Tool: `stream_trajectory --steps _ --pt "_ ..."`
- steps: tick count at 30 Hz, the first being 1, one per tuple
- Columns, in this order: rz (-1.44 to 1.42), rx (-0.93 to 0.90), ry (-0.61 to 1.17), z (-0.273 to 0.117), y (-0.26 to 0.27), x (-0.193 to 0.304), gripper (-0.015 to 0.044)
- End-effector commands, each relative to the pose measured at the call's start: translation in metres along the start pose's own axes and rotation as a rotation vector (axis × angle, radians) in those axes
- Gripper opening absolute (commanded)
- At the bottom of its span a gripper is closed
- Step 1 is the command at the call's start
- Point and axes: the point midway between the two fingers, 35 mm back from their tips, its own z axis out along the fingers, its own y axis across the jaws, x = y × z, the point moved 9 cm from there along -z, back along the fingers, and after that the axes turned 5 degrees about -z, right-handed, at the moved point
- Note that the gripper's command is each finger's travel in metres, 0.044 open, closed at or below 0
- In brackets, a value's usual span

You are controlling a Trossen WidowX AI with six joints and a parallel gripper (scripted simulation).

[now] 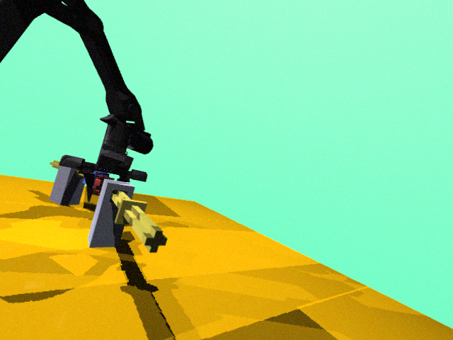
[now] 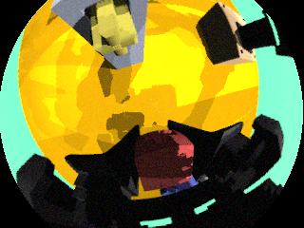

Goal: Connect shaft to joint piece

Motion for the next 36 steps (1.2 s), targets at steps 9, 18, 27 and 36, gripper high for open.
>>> stream_trajectory --steps 9,18,27,36 --pt "-0.066 -0.002 -0.099 -0.0042 0.0025 0.0069 0.0000" --pt "-0.063 -0.001 -0.105 -0.0042 0.0023 0.0072 0.0000" --pt "-0.062 -0.001 -0.108 -0.0044 0.0024 0.0075 0.0000" --pt "-0.059 0.000 -0.105 -0.0043 0.0023 0.0073 0.0000"
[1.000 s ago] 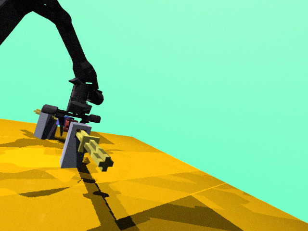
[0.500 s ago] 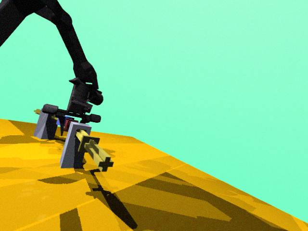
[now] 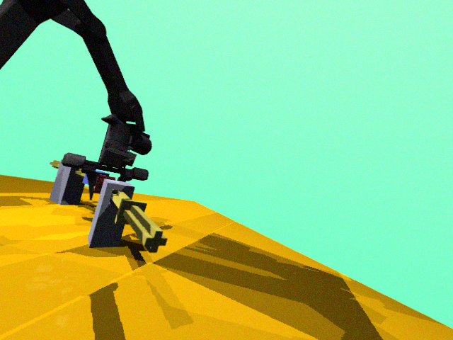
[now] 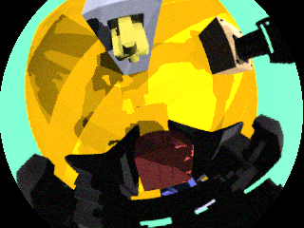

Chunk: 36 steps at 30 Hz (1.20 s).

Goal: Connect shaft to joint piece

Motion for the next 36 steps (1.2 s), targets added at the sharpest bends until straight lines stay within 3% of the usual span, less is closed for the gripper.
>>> stream_trajectory --steps 1,6,11,14,25,36 --pt "0.000 0.000 0.000 0.0000 0.0000 0.0000 0.0000" --pt "0.000 0.000 0.000 0.0000 0.0000 0.0000 0.0000" --pt "0.000 0.000 0.000 0.0000 0.0000 0.0000 0.0131" --pt "0.000 0.000 0.000 0.0000 0.0000 0.0000 0.0147" --pt "0.000 0.000 0.000 0.0000 0.0000 0.0000 0.0436" --pt "0.000 0.000 0.000 0.0000 0.0000 0.0000 0.0440"
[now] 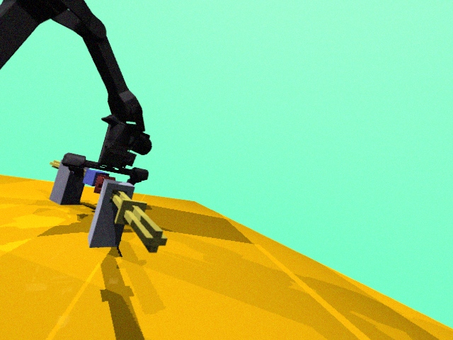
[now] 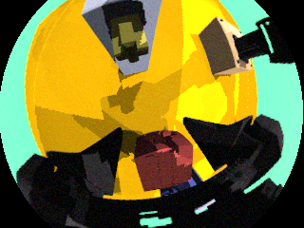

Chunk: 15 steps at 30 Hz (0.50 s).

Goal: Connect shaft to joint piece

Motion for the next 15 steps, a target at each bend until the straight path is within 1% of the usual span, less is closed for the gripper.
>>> stream_trajectory --steps 1,5,11,15 --pt "0.000 0.000 0.000 0.000 0.000 0.000 0.0440" --pt "0.001 0.000 0.023 -0.003 0.000 -0.003 0.0440" --pt "0.004 -0.017 0.196 -0.026 -0.002 -0.023 0.0440" --pt "0.002 -0.022 0.201 -0.027 -0.002 -0.023 0.0440"
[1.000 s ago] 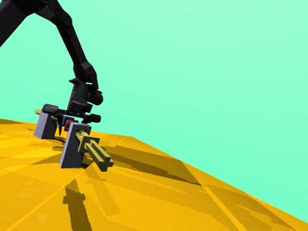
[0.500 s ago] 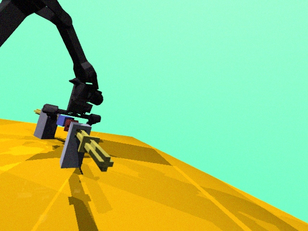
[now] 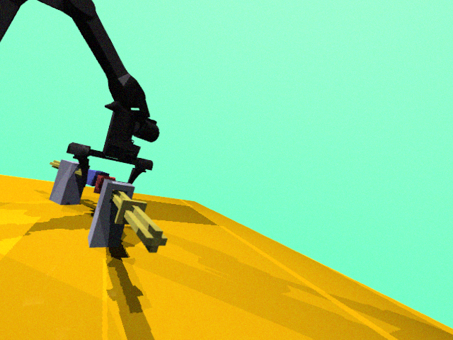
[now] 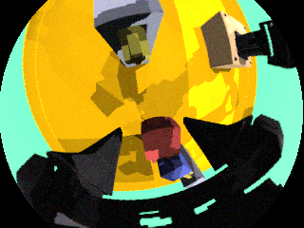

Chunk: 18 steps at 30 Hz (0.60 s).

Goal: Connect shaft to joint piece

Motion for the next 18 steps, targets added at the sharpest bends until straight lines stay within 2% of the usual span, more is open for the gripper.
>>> stream_trajectory --steps 1,8,18 --pt "-0.009 0.009 0.026 0.000 -0.003 -0.003 0.0440" --pt "-0.027 0.005 0.019 -0.003 -0.001 -0.001 0.0440" --pt "-0.370 0.003 0.022 -0.031 0.005 0.001 0.0440"
